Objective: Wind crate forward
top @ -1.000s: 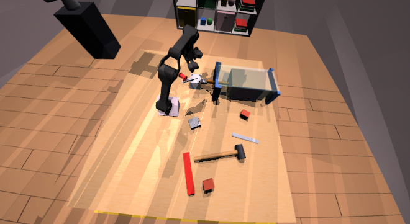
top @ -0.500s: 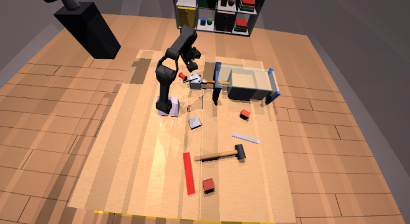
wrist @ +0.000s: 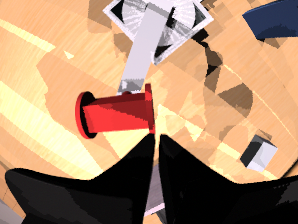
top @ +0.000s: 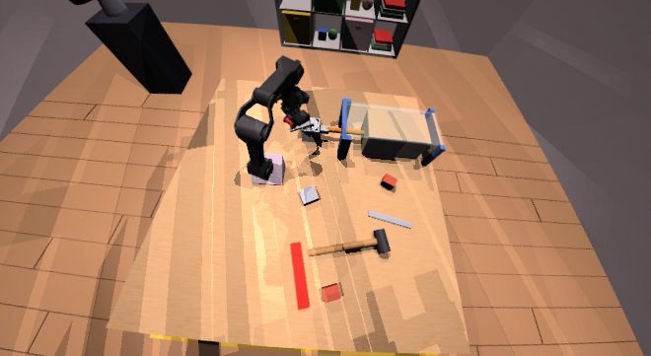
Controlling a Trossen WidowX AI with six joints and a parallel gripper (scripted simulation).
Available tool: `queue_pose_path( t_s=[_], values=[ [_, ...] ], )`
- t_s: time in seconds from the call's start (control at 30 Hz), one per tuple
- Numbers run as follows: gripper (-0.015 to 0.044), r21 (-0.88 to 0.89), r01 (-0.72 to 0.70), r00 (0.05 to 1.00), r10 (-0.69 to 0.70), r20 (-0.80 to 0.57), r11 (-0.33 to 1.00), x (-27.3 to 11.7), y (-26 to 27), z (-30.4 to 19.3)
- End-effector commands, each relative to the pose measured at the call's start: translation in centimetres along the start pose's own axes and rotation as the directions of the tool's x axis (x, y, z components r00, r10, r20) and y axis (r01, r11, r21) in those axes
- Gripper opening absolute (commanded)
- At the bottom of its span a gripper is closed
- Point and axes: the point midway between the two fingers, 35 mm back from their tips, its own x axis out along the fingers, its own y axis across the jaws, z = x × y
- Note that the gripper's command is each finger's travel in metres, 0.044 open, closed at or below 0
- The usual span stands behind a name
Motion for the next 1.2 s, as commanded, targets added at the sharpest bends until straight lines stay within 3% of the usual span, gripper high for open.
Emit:
queue_pose_path(
  t_s=[0.0,1.17],
  values=[
    [0.0000,-0.010,-0.004,1.000,0.004,-0.004,1.000,0.2,0.0,-0.3],
    [0.0000,-0.009,-0.004,1.000,0.004,-0.002,1.000,1.1,0.4,2.2]
  ],
)
